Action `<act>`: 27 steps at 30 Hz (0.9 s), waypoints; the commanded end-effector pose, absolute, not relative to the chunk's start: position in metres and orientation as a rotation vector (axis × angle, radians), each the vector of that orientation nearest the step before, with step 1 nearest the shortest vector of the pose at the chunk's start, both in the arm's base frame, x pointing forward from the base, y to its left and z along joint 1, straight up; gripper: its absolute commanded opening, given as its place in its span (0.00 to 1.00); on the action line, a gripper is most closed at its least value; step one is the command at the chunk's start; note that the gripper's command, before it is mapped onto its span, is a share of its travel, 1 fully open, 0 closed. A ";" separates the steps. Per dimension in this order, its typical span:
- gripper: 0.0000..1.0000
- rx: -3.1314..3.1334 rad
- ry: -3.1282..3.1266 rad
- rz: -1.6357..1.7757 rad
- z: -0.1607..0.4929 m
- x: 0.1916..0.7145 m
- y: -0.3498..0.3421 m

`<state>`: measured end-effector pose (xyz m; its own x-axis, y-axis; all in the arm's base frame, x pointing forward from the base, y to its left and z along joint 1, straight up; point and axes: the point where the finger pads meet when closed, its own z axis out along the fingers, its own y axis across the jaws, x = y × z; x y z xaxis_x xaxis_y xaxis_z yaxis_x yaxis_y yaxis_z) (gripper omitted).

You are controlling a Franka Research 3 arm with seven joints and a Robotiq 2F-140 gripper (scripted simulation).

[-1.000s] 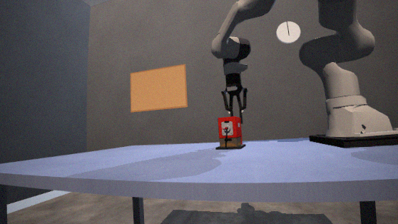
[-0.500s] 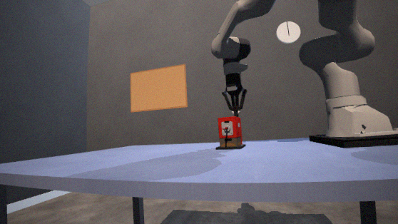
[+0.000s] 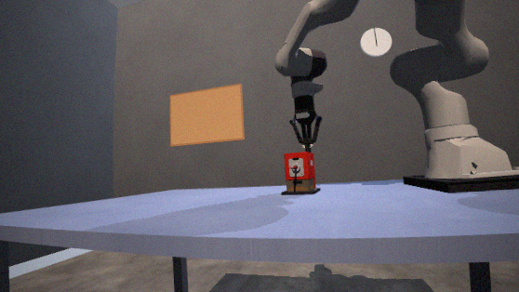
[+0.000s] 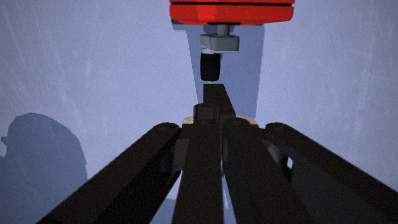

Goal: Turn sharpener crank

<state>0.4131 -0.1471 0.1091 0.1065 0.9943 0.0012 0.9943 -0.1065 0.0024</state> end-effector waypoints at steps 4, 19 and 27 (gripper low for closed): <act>0.39 2.344 2.092 0.010 0.109 0.413 -0.146; 0.39 2.344 2.092 0.010 0.109 0.413 -0.146; 0.39 2.344 2.092 0.010 0.109 0.413 -0.146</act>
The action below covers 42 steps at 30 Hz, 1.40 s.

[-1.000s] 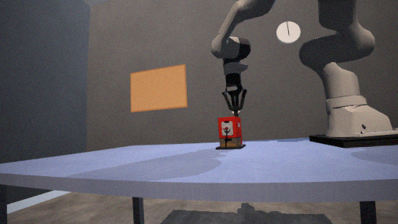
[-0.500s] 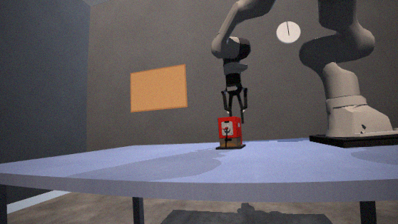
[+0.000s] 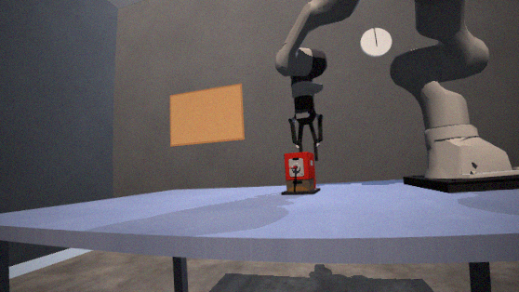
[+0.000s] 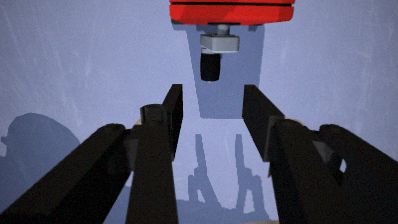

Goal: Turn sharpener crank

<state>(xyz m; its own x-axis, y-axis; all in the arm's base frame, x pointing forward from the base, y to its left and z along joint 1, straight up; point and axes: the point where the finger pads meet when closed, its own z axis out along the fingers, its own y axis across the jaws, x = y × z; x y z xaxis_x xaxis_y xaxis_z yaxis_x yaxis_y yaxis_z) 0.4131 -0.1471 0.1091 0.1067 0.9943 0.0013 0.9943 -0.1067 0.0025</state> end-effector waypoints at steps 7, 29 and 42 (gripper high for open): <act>0.39 2.344 2.092 0.010 0.109 0.413 -0.146; 0.39 2.344 2.092 0.009 0.101 0.413 -0.146; 0.39 2.344 2.092 0.009 0.085 0.413 -0.146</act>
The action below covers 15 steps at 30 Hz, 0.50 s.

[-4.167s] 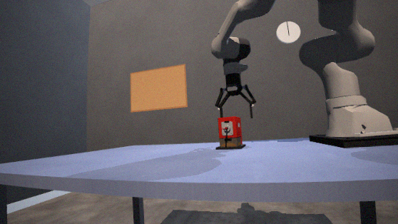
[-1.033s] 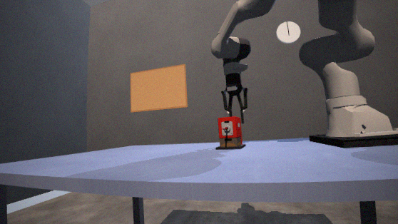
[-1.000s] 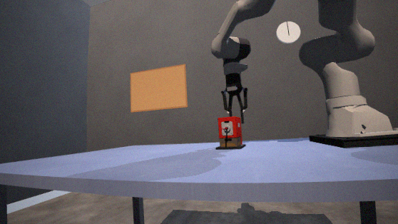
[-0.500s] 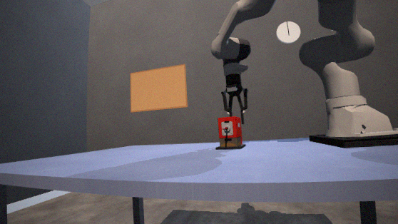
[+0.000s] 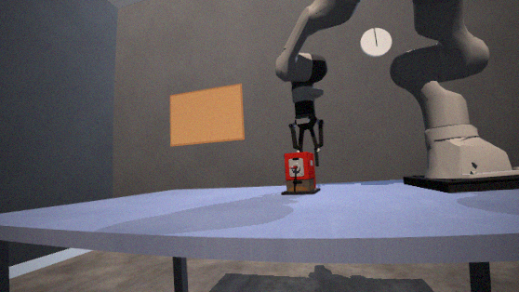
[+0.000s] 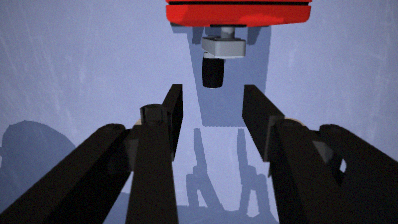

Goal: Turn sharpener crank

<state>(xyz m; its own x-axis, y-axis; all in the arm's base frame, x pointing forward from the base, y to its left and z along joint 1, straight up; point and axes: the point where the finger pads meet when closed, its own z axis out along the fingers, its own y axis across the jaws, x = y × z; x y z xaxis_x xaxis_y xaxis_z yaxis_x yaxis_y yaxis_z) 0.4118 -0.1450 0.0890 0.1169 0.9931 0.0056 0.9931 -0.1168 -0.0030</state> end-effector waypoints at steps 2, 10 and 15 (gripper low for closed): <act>0.39 -2.344 -2.092 -0.009 0.082 0.413 -0.146; 0.39 -2.344 -2.092 -0.009 0.071 0.413 -0.146; 0.39 -2.344 -2.092 -0.009 0.068 0.414 -0.146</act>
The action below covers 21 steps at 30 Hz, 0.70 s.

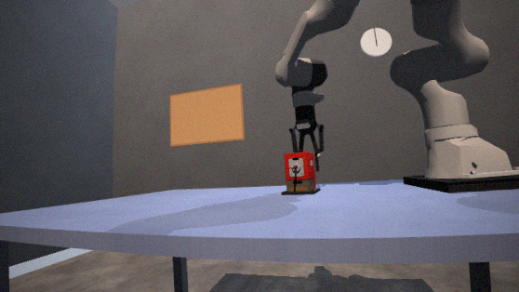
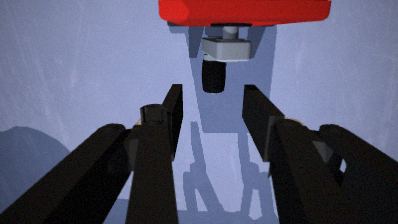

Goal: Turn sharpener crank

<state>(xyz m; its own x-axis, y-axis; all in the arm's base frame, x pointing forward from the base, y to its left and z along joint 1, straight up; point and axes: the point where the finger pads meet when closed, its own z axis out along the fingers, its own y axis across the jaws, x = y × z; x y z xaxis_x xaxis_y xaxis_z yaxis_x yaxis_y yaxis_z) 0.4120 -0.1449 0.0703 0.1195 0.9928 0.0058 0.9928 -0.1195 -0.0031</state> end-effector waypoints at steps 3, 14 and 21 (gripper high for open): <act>0.39 -2.344 -2.092 -0.009 0.065 0.414 -0.146; 0.39 -2.344 -2.092 -0.009 0.061 0.414 -0.146; 0.39 -2.344 -2.092 -0.009 0.060 0.414 -0.146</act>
